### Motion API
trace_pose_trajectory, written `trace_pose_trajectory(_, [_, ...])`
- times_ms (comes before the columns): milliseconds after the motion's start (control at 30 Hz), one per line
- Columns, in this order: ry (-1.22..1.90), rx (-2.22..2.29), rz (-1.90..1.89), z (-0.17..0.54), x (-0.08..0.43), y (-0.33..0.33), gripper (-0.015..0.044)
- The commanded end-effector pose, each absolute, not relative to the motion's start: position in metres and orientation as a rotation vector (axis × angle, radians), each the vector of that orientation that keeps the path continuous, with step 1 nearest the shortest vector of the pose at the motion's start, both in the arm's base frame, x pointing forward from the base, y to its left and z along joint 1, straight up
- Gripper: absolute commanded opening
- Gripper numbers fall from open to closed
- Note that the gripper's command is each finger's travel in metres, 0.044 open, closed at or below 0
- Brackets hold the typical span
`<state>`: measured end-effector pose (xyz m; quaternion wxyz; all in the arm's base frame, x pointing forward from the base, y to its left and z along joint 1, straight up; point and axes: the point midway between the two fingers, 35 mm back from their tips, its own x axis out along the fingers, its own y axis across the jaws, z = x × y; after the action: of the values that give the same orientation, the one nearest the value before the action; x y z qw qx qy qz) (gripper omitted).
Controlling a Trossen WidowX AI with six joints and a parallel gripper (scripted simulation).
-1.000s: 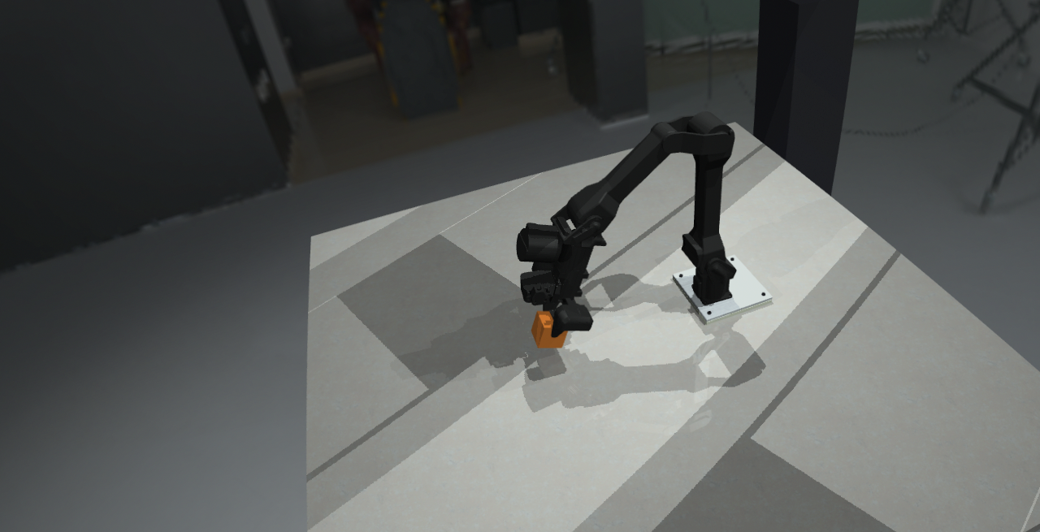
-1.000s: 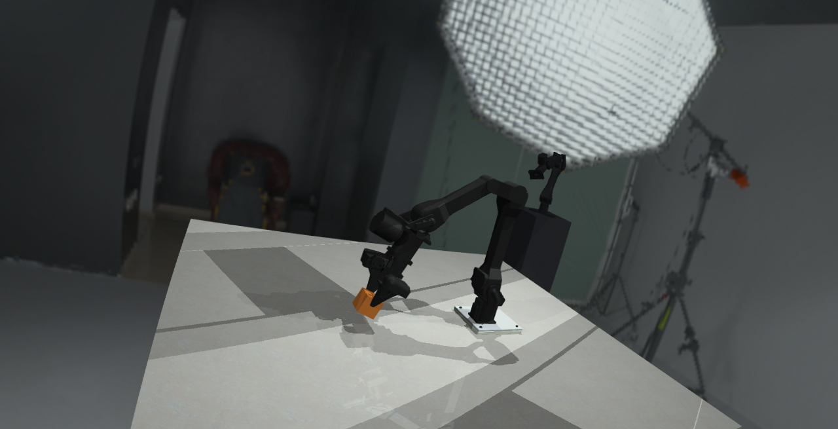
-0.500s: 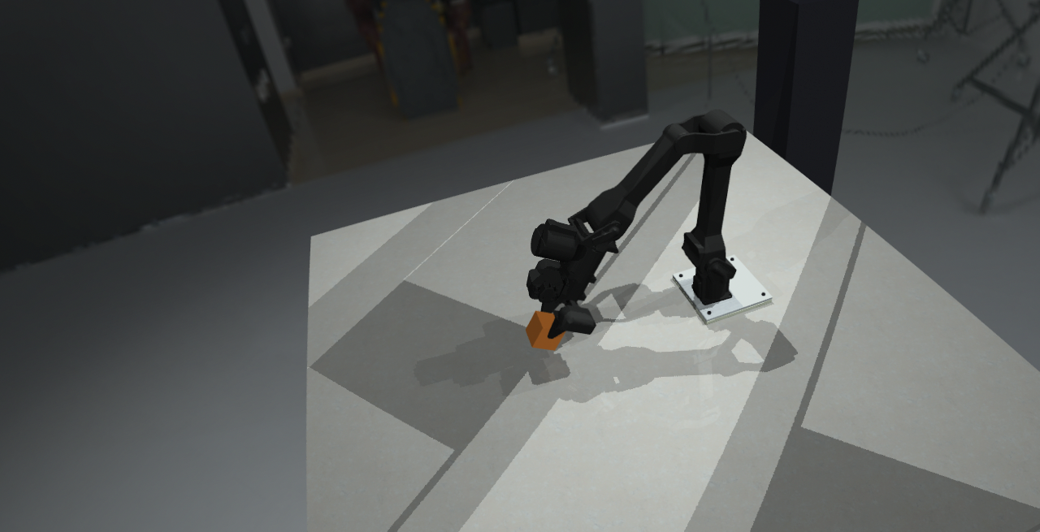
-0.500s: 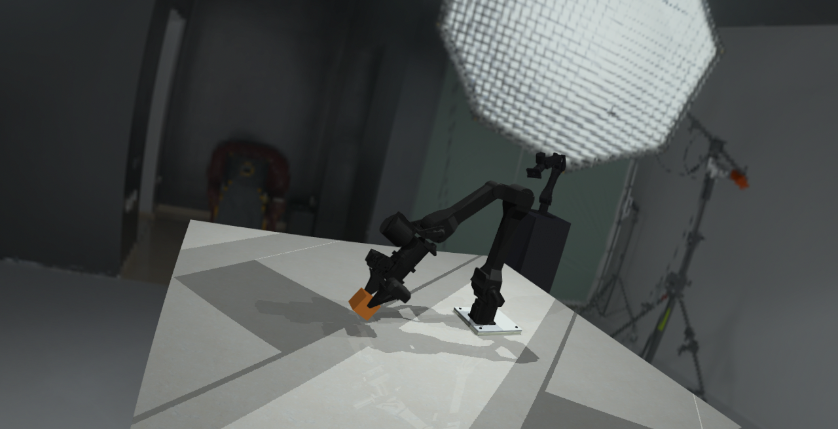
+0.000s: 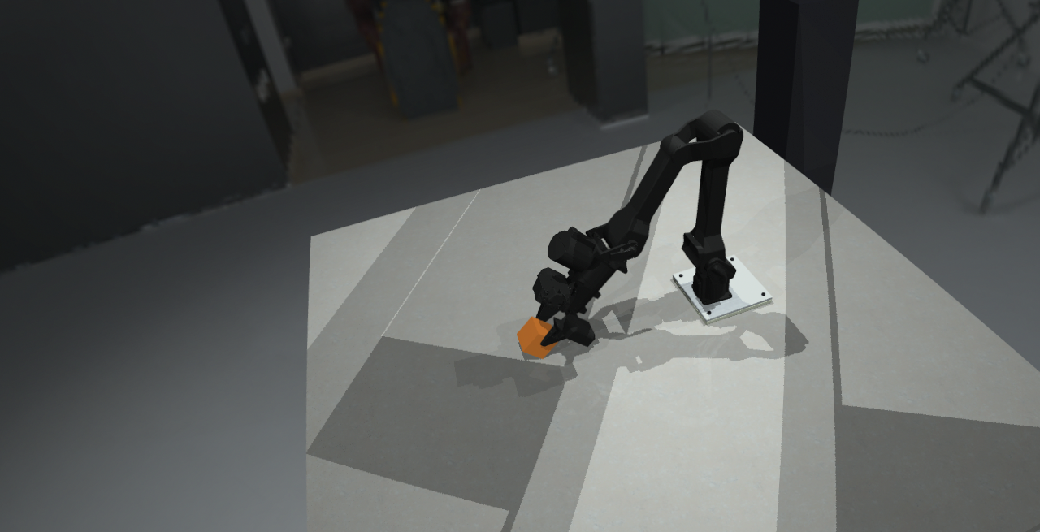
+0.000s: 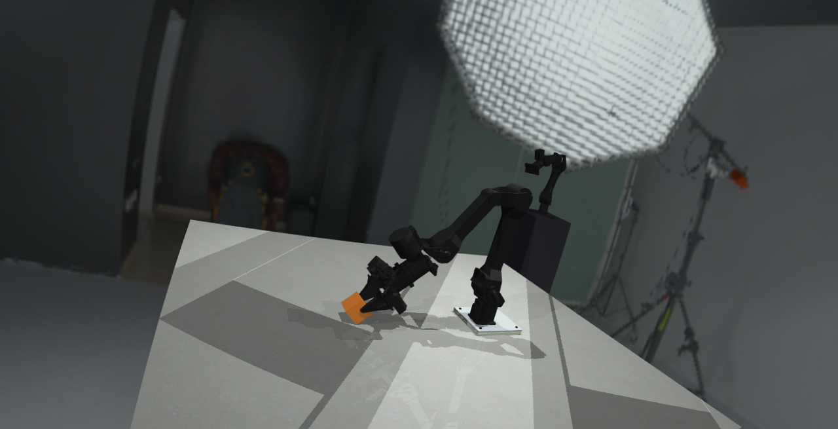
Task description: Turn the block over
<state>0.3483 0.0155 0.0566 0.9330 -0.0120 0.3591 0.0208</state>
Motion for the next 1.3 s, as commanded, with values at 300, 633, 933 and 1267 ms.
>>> trace_pose_trajectory(300, [0.541,-0.023,0.051,0.048,0.335,0.015,0.0])
trace_pose_trajectory(633, [0.47,-0.021,0.052,0.052,0.33,0.015,0.0])
trace_pose_trajectory(933, [0.47,-0.021,0.052,0.052,0.33,0.015,0.0])
trace_pose_trajectory(1267, [0.47,-0.021,0.052,0.052,0.33,0.015,0.0184])
